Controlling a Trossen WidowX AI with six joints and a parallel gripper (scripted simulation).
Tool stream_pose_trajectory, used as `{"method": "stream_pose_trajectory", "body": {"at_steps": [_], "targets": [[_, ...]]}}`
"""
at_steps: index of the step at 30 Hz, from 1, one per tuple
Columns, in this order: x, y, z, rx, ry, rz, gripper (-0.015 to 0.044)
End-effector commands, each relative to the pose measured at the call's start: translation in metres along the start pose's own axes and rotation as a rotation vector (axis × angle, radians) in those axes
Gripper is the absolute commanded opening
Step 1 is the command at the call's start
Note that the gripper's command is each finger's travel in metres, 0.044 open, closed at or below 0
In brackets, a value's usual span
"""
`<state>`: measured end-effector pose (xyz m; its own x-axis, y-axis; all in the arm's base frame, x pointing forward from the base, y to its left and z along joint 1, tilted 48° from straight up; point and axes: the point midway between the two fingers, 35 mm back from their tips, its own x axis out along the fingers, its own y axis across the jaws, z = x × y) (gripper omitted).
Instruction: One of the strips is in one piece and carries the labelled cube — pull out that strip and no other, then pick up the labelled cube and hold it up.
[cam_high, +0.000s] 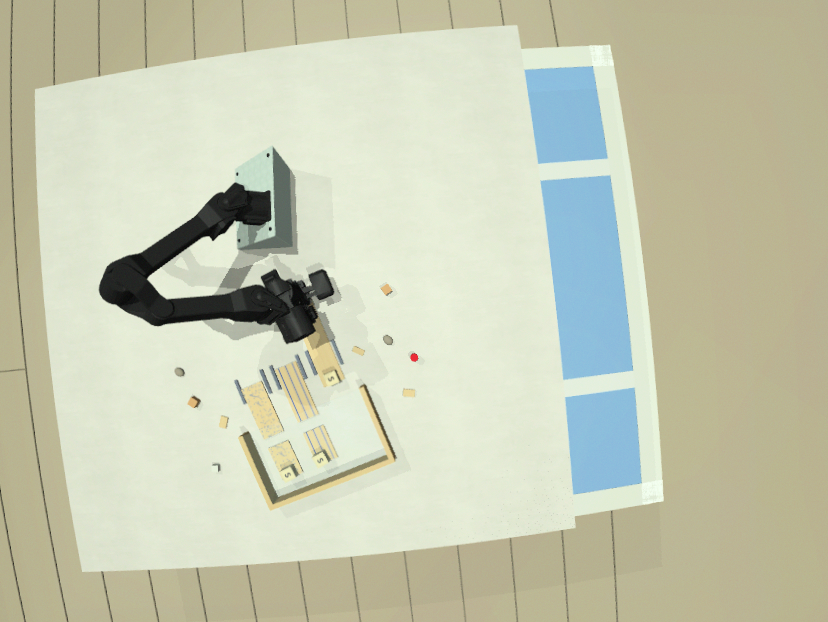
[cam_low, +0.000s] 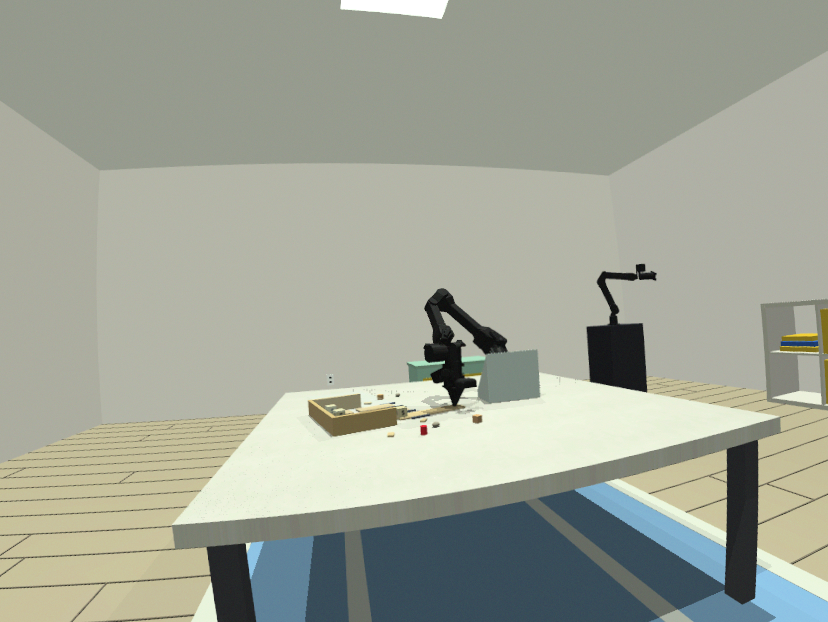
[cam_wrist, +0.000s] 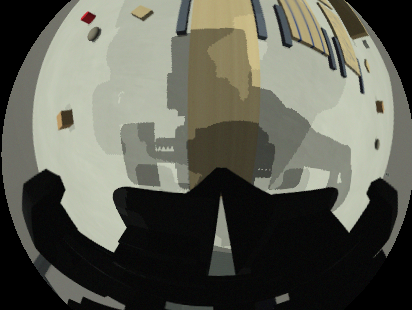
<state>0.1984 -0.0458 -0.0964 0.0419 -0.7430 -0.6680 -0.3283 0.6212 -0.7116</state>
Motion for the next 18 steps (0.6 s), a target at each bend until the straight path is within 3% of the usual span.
{"method": "stream_pose_trajectory", "body": {"at_steps": [1, 4, 9, 18], "targets": [[-0.014, 0.001, 0.002, -0.005, 0.009, 0.007, 0.0000], [-0.039, 0.000, 0.003, -0.012, 0.025, 0.010, 0.0000], [-0.041, 0.000, 0.003, -0.012, 0.027, 0.010, 0.0000], [-0.040, 0.000, 0.036, -0.006, 0.025, 0.009, 0.0236]]}}
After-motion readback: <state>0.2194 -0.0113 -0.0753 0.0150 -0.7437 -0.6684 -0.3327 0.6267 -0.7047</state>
